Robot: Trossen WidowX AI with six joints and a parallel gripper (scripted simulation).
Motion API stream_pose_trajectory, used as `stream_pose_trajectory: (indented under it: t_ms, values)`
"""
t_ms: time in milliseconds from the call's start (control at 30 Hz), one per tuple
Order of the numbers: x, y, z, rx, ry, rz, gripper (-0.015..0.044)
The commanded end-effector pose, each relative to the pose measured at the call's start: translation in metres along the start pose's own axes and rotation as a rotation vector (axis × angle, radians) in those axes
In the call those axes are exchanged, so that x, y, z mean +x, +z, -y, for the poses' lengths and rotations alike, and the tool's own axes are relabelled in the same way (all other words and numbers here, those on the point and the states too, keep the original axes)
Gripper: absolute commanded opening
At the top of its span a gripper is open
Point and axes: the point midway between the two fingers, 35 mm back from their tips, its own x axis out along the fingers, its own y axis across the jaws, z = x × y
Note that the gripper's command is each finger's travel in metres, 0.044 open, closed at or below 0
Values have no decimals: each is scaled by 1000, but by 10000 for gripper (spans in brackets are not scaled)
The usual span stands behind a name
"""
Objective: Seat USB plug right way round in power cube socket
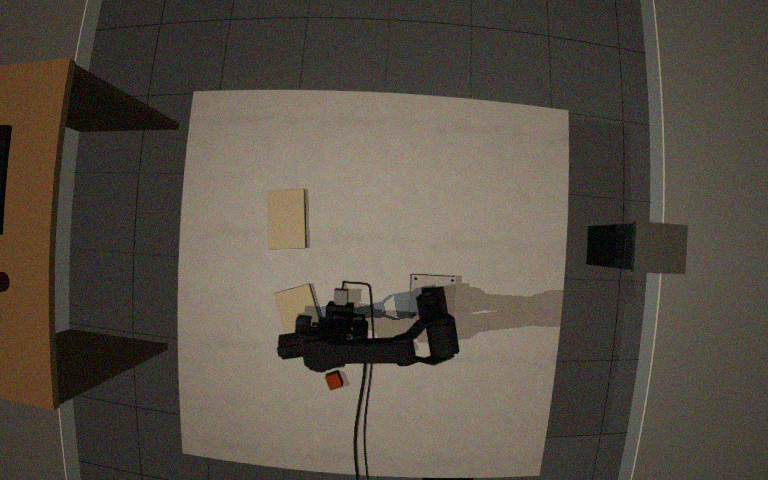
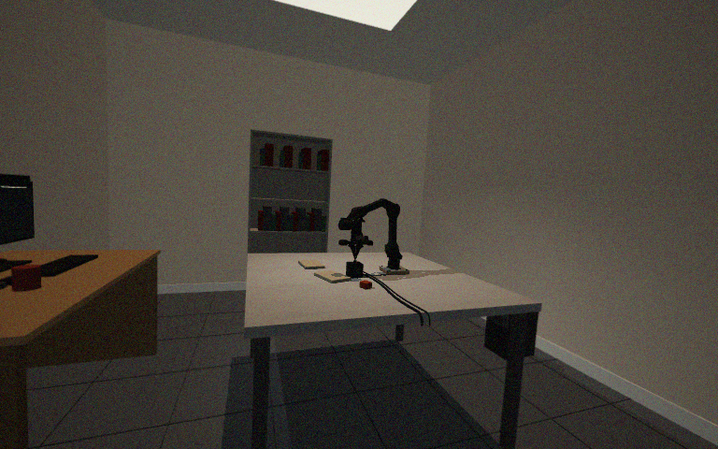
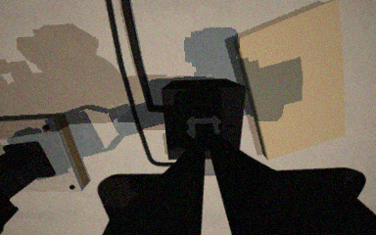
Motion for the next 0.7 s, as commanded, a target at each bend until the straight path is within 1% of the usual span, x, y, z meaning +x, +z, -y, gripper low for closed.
stream_pose_trajectory:
  t_ms: [0, 667]
  values:
    - [1, 0, 0, 5, 0, 2, 0]
    - [4, 0, 0, 5, 0, 2, 0]
